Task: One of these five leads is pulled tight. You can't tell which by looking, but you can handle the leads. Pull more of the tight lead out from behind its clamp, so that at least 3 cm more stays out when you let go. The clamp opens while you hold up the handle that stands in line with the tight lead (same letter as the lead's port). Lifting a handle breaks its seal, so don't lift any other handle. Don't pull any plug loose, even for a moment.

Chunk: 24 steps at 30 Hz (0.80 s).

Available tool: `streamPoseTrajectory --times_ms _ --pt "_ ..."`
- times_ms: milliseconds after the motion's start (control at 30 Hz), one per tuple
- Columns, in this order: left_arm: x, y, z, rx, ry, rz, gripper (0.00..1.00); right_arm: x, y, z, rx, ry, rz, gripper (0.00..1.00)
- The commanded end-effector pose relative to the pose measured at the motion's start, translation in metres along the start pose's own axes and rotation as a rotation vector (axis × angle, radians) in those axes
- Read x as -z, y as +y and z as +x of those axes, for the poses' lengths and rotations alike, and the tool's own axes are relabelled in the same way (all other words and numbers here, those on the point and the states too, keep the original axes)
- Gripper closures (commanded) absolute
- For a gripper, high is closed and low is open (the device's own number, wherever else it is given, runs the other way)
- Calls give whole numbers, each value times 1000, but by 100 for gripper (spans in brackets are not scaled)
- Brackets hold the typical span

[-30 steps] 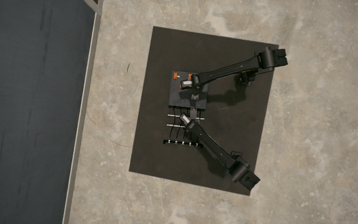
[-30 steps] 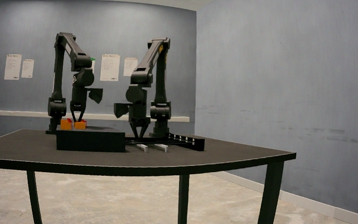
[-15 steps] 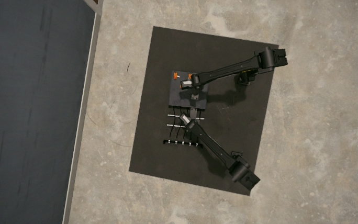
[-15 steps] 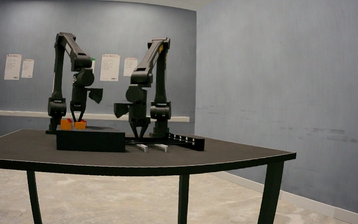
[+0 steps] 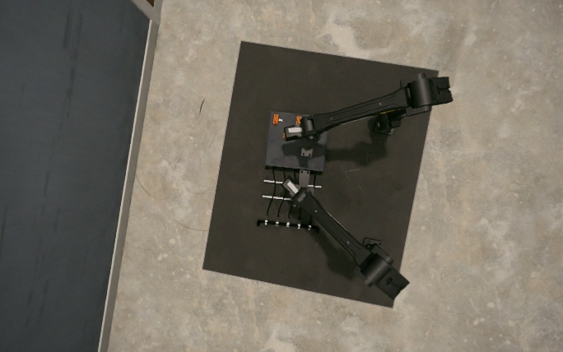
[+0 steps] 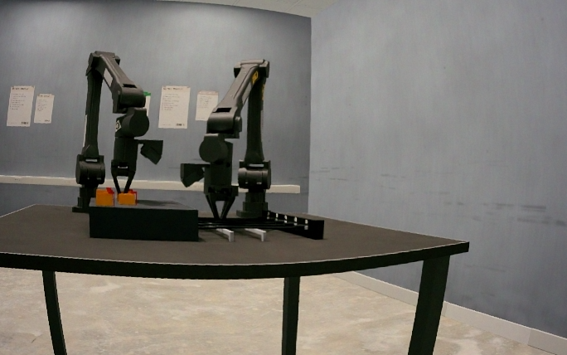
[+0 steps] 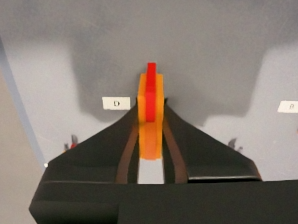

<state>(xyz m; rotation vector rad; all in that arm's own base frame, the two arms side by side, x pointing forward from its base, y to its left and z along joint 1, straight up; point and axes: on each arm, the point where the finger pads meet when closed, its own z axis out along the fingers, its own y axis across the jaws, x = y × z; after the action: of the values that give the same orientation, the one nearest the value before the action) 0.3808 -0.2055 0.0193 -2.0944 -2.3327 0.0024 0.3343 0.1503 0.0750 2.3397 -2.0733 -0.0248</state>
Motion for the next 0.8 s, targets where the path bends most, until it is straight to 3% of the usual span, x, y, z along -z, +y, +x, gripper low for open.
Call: streamPoseTrajectory --times_ms 0,33,167,467,600,633,767 --pt "4 4 -3 -3 -10 -14 100 59 -37 -9 -1 -40 170 95" --pt "4 4 -3 -3 -10 -14 100 59 -37 -9 -1 -40 170 95" --pt "4 4 -3 -3 -10 -14 100 51 -17 -3 -1 -5 54 95" --pt "4 4 -3 -3 -10 -14 100 51 -16 -2 -1 -2 45 95" --pt "4 4 -3 -3 -10 -14 100 50 -30 -7 -1 -34 149 95" --pt "4 4 -3 -3 -10 -14 100 62 -42 -11 -1 -46 189 95" --pt "4 4 -3 -3 -10 -14 100 68 -40 -10 -1 -47 192 95"
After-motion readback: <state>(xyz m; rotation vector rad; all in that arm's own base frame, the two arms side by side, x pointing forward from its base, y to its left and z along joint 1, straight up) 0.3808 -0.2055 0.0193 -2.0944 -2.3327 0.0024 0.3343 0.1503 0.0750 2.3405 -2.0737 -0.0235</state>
